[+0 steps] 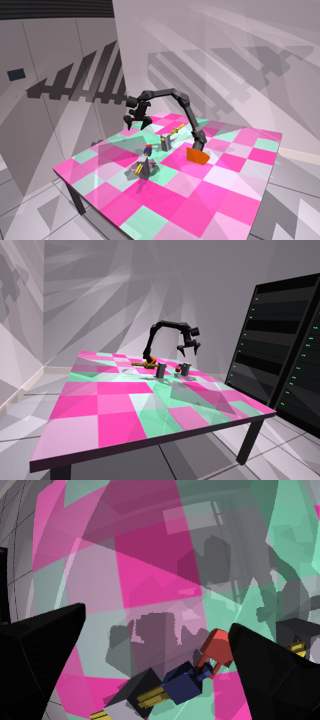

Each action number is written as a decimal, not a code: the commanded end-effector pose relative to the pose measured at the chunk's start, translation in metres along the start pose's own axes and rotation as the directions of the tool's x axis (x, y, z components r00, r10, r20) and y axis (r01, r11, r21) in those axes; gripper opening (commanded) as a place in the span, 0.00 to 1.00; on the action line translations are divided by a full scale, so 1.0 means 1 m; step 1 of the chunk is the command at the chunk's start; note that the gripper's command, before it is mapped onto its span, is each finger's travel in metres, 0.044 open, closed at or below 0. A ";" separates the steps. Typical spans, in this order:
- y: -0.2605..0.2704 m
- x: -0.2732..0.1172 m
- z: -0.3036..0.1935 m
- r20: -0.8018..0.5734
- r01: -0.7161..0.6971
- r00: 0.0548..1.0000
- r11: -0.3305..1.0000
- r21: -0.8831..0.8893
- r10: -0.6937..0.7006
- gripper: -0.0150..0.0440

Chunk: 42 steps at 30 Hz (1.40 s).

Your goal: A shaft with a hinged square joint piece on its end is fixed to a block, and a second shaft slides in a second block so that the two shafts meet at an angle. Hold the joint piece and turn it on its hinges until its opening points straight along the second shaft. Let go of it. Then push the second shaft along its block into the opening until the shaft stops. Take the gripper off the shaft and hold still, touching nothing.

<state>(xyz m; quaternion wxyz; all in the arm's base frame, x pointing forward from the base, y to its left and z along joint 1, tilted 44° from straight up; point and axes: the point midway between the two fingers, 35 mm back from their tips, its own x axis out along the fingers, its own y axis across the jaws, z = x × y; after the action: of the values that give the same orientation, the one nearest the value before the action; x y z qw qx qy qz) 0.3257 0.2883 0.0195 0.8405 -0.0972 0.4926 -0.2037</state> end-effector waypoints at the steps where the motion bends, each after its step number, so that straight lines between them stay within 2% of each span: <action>1: -0.022 0.015 0.007 -0.090 0.070 0.993 0.993 -0.098 -0.079 1.00; 13: -0.092 0.032 0.025 -0.339 0.133 0.904 0.927 -0.351 -0.259 1.00; 22: -0.096 0.033 0.026 -0.353 0.134 0.897 0.923 -0.360 -0.268 1.00; 32: -0.097 0.039 0.024 -0.329 0.260 0.899 0.957 -0.130 -0.289 1.00; 42: -0.099 0.045 0.022 -0.303 0.364 0.900 0.922 0.131 -0.312 1.00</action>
<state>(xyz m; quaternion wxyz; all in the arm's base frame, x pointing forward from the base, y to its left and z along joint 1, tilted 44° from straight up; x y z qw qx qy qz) 0.3402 0.1817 0.0358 0.7166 -0.0984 0.5805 -0.3740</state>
